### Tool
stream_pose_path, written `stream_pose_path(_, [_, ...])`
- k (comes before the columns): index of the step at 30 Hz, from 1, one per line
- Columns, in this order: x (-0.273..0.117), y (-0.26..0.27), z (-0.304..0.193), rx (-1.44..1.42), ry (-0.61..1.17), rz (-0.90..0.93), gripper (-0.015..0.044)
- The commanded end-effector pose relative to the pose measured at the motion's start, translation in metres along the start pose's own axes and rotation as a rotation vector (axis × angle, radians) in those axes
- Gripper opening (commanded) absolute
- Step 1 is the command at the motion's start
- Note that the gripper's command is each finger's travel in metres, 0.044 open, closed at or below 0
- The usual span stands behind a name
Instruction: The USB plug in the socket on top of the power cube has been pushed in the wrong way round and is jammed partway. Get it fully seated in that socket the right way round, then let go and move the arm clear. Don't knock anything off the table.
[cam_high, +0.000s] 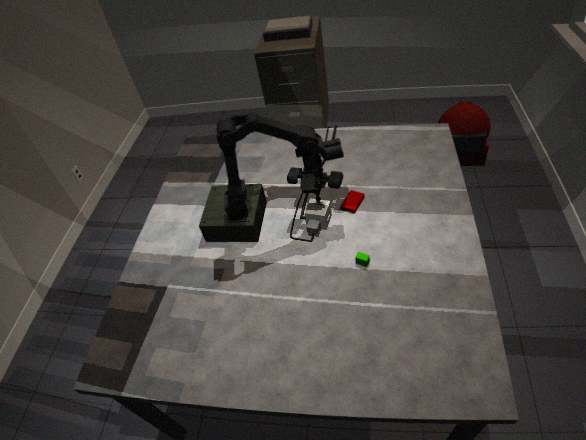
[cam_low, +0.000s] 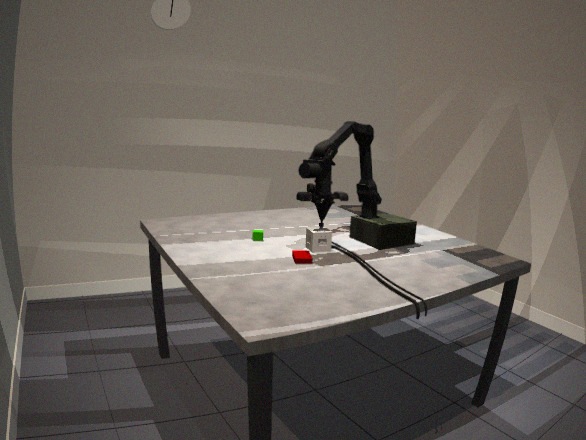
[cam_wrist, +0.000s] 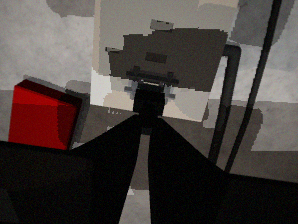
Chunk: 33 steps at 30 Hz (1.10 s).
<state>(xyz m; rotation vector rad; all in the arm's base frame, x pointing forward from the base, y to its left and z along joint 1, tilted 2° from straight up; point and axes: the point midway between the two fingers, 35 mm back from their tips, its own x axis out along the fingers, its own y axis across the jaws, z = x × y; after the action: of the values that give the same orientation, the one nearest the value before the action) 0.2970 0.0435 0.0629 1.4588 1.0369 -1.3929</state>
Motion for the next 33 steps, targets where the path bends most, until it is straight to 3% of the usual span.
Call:
stream_pose_path(1, [0.0009,-0.0002,-0.0004,0.006,0.004,-0.002,0.0])
stream_pose_path(33, [0.0047,-0.0003,-0.0002,0.006,0.004,-0.002,0.0])
